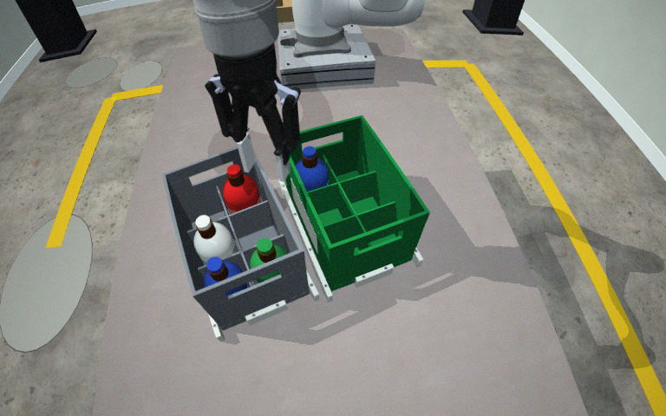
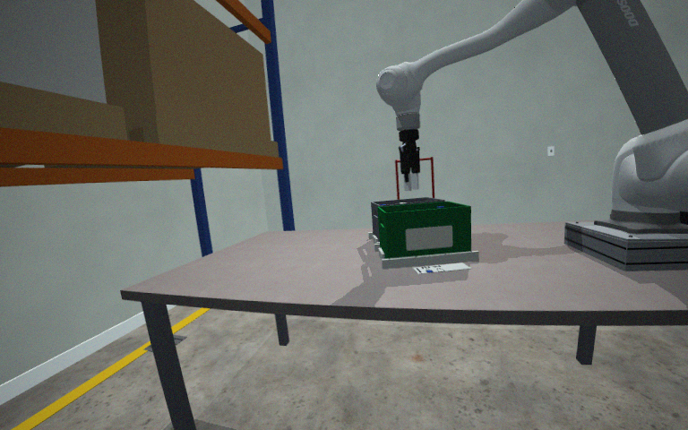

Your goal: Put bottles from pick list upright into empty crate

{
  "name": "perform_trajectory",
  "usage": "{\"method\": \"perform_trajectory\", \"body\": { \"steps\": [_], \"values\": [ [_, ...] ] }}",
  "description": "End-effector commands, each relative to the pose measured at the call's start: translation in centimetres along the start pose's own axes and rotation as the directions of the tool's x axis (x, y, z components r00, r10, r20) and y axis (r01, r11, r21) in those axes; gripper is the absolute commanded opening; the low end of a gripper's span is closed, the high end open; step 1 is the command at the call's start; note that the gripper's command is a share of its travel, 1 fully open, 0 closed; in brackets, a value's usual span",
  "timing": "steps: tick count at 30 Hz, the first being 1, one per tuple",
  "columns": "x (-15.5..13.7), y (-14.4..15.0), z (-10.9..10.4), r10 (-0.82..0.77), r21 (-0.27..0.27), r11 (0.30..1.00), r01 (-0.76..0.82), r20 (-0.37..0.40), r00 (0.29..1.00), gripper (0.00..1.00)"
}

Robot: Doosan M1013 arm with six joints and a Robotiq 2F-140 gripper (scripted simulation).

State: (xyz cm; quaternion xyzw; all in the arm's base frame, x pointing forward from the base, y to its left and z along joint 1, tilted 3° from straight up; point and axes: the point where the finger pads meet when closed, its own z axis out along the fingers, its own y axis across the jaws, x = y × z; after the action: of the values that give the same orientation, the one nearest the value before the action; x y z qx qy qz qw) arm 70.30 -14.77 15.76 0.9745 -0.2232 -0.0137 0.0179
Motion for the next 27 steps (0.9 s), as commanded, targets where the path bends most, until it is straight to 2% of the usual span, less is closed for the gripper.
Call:
{"method": "perform_trajectory", "body": {
  "steps": [1,27],
  "values": [
    [1.9,0.4,0.0,0.000,0.000,1.000,0.000,0.000,1.000,0.38],
    [13.7,2.7,0.0,0.000,0.000,1.000,0.000,0.000,1.000,0.38]
  ]
}}
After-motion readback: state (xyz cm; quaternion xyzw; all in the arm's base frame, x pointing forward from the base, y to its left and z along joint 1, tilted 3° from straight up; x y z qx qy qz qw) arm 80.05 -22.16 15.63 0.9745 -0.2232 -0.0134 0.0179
